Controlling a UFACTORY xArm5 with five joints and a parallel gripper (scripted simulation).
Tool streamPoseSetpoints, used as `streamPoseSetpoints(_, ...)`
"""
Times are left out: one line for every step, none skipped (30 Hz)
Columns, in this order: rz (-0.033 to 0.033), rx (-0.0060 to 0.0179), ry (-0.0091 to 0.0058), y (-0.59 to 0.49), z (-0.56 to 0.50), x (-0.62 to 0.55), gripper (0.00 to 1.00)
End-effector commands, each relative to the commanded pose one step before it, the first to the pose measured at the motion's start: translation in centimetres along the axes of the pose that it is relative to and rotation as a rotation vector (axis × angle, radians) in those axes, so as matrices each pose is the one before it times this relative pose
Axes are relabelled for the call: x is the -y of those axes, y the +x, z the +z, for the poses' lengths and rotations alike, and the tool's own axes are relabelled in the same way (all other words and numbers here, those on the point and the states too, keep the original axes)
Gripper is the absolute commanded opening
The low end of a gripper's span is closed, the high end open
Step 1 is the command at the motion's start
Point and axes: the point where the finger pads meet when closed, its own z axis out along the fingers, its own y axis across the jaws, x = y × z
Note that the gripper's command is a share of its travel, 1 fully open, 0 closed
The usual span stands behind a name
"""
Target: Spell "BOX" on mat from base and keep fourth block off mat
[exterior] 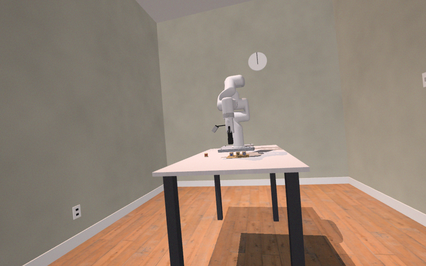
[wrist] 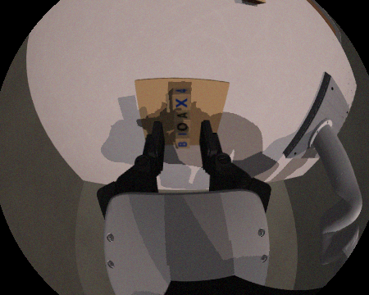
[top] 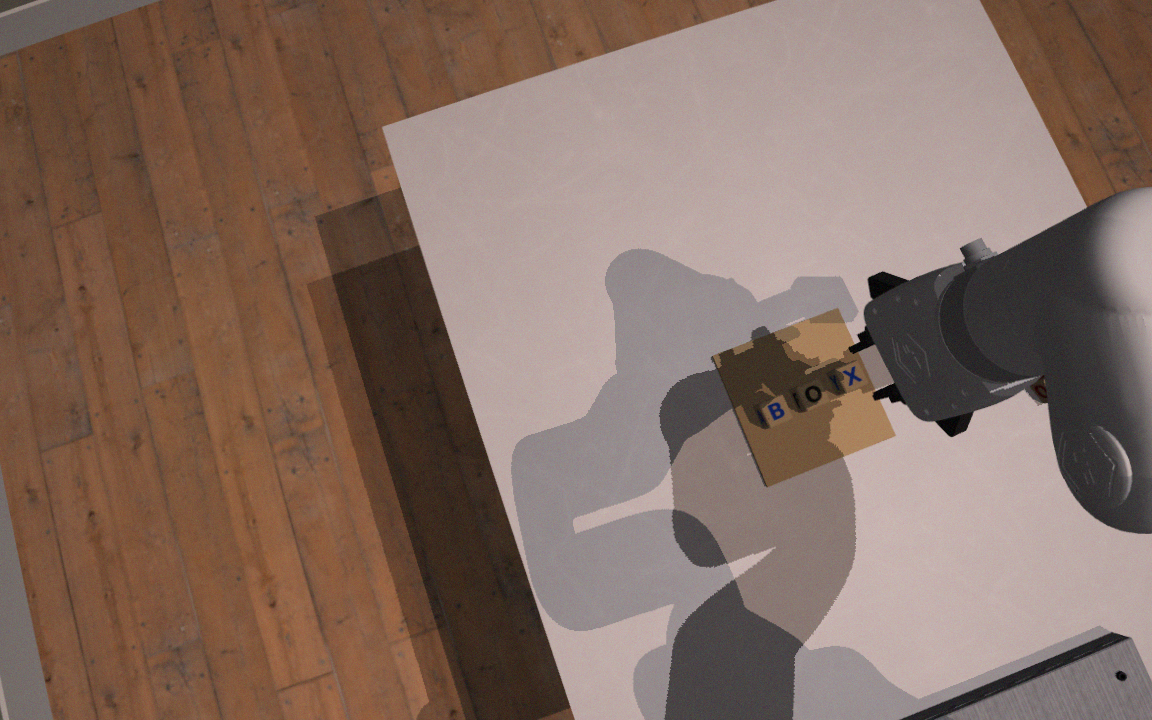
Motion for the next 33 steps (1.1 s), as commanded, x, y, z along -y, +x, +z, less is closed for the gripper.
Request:
streamPoseSetpoints(0.0, -0.00019, 0.00209, -0.003, -1.181, 0.054, 0.42)
streamPoseSetpoints(0.0, 0.0, 0.0, 0.0, -0.003, 0.0, 0.42)
streamPoseSetpoints(0.0, 0.0, 0.0, 0.0, 0.0, 0.0, 1.0)
streamPoseSetpoints(0.0, 0.0, 0.0, 0.0, 0.0, 0.0, 1.0)
streamPoseSetpoints(0.0, 0.0, 0.0, 0.0, 0.0, 0.0, 1.0)
streamPoseSetpoints(0.0, 0.0, 0.0, 0.0, 0.0, 0.0, 1.0)
streamPoseSetpoints(0.0, 0.0, 0.0, 0.0, 0.0, 0.0, 1.0)
streamPoseSetpoints(0.0, 0.0, 0.0, 0.0, 0.0, 0.0, 1.0)
streamPoseSetpoints(0.0, 0.0, 0.0, 0.0, 0.0, 0.0, 1.0)
streamPoseSetpoints(0.0, 0.0, 0.0, 0.0, 0.0, 0.0, 1.0)
streamPoseSetpoints(0.0, 0.0, 0.0, 0.0, 0.0, 0.0, 1.0)
streamPoseSetpoints(0.0, 0.0, 0.0, 0.0, 0.0, 0.0, 1.0)
streamPoseSetpoints(0.0, 0.0, 0.0, 0.0, 0.0, 0.0, 1.0)
streamPoseSetpoints(0.0, 0.0, 0.0, 0.0, 0.0, 0.0, 1.0)
streamPoseSetpoints(0.0, 0.0, 0.0, 0.0, 0.0, 0.0, 1.0)
streamPoseSetpoints(0.0, 0.0, 0.0, 0.0, 0.0, 0.0, 1.0)
streamPoseSetpoints(0.0, 0.0, 0.0, 0.0, 0.0, 0.0, 1.0)
streamPoseSetpoints(0.0, 0.0, 0.0, 0.0, 0.0, 0.0, 1.0)
streamPoseSetpoints(0.0, 0.0, 0.0, 0.0, 0.0, 0.0, 1.0)
streamPoseSetpoints(0.0, 0.0, 0.0, 0.0, 0.0, 0.0, 1.0)
streamPoseSetpoints(0.0, 0.0, 0.0, 0.0, 0.0, 0.0, 1.0)
streamPoseSetpoints(0.0, 0.0, 0.0, 0.0, 0.0, 0.0, 1.0)
streamPoseSetpoints(0.0, 0.0, 0.0, 0.0, -0.003, 0.0, 1.0)
streamPoseSetpoints(0.0, 0.0, 0.0, 0.001, -0.019, 0.0, 1.0)
streamPoseSetpoints(0.0, 0.0, 0.0, 0.002, -0.048, 0.0, 1.0)
streamPoseSetpoints(0.0, 0.0, 0.0, 0.0, 0.0, 0.0, 1.0)
streamPoseSetpoints(0.0, 0.0, 0.0, 0.0, 0.0, 0.0, 1.0)
streamPoseSetpoints(0.0, 0.0, 0.0, 0.003, -0.088, 0.0, 1.0)
streamPoseSetpoints(0.0, 0.0, 0.0, 0.005, -0.134, -0.001, 1.0)
streamPoseSetpoints(0.0, 0.0, 0.0, 0.006, -0.185, -0.002, 1.0)
streamPoseSetpoints(0.0, -0.00001, 0.0, 0.008, -0.237, -0.004, 1.0)
streamPoseSetpoints(0.0, 0.0, 0.0, 0.006, -0.289, -0.003, 1.0)
streamPoseSetpoints(0.0, 0.0, 0.0, -0.001, -0.339, 0.001, 1.0)
